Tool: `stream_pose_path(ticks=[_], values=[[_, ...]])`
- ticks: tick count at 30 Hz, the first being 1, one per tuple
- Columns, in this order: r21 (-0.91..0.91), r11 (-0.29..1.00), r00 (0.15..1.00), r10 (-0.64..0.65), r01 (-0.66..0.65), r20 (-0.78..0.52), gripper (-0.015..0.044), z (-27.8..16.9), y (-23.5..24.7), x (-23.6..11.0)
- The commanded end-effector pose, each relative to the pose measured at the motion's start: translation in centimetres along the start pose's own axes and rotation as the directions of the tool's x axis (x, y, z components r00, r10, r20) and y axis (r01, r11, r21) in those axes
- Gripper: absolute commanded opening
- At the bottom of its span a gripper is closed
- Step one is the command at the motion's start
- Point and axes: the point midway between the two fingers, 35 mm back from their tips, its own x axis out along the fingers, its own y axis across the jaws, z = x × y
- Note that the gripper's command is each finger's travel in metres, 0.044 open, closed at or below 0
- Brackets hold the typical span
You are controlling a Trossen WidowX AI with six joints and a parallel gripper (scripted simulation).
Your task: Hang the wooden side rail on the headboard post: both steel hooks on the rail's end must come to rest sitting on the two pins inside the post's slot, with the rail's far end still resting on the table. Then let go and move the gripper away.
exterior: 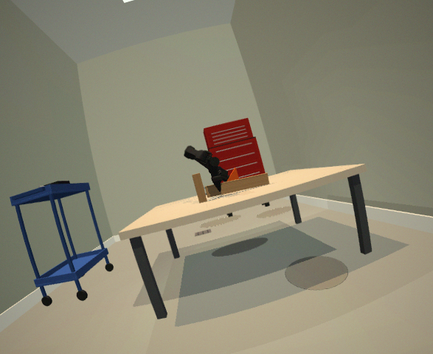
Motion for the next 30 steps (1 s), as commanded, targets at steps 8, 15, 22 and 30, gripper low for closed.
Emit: stream_pose_path(ticks=[8,15,22,30], values=[[-0.003,1.0,1.0,-0.01,0.01,0.003,0.0,-0.09,-0.16,-0.36],[-0.003,1.0,1.0,-0.01,0.01,0.003,0.0,-0.16,-0.18,-0.37],[-0.003,1.0,1.0,-0.01,0.01,0.003,0.0,-0.24,-0.16,-0.38],[-0.003,1.0,1.0,-0.01,0.01,0.003,0.0,-0.34,-0.15,-0.4]])
